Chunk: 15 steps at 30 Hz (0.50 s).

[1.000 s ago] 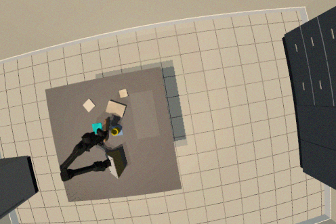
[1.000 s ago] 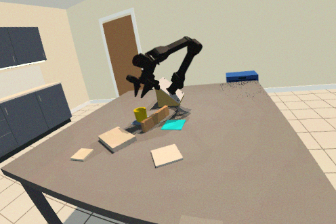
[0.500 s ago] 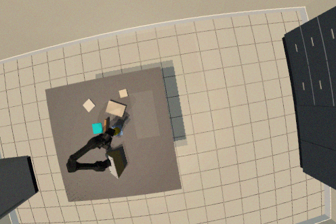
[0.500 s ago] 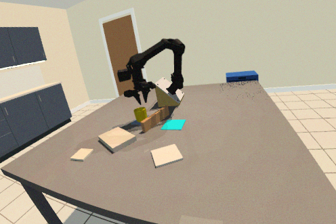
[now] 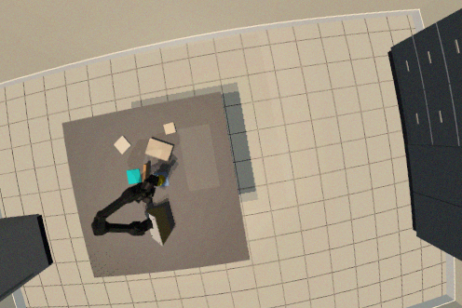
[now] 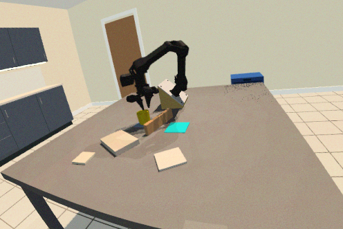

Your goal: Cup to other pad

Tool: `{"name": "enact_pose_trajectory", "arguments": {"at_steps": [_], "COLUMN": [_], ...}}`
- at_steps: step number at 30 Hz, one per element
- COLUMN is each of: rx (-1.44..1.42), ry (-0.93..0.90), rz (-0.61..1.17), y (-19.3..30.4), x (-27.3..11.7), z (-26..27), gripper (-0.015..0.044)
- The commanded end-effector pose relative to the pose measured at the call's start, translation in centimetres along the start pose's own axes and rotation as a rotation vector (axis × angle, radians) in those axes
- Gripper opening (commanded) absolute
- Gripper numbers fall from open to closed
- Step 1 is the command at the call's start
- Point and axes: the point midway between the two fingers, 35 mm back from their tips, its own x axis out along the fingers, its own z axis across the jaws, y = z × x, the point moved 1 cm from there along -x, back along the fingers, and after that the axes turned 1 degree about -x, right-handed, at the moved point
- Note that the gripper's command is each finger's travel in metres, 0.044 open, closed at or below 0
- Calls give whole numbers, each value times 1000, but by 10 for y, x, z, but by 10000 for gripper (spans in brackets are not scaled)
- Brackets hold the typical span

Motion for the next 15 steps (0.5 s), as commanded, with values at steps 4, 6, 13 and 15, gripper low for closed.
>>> {"name": "enact_pose_trajectory", "arguments": {"at_steps": [4, 6, 13, 15], "rx": [9, 9, 9, 9], "ry": [-2, -2, -2, -2], "rz": [-8, -8, -8, -9], "y": [0, 0, -1, -1], "x": [12, 15, 26, 30], "z": [1, 1, 1, 1], "gripper": [167, 167, 167, 167]}}
